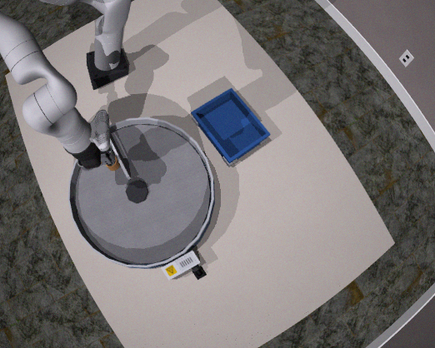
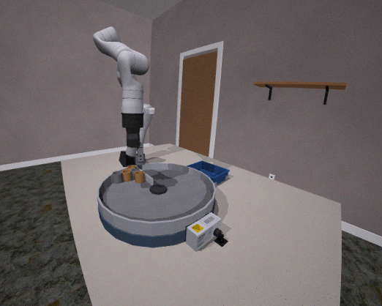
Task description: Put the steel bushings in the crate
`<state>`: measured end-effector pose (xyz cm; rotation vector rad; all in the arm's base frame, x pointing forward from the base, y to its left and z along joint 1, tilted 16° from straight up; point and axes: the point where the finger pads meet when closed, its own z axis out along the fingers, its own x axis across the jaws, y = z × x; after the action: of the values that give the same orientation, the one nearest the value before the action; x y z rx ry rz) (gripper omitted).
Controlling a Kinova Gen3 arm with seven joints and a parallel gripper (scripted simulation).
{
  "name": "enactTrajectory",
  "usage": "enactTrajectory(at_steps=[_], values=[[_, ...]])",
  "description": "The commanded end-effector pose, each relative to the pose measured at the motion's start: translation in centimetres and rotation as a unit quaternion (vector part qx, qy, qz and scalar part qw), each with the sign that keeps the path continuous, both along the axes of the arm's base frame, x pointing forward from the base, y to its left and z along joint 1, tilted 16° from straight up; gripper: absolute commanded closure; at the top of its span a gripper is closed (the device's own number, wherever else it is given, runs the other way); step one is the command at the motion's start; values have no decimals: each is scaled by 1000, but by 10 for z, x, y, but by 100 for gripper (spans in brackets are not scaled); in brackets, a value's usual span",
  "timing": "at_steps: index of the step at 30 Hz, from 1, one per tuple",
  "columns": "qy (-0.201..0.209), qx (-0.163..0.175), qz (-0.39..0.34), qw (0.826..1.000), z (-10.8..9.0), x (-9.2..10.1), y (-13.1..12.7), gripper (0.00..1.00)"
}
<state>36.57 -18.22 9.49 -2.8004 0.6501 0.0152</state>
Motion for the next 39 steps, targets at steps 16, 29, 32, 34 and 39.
enactTrajectory(at_steps=[16,29,32,34,39], values=[[0,0,0,1000,15,5,50,100],[2,-1,4,1000,28,7,97,100],[2,-1,4,1000,28,7,97,100],[2,-1,4,1000,28,7,97,100],[4,-2,7,1000,40,9,143,100]])
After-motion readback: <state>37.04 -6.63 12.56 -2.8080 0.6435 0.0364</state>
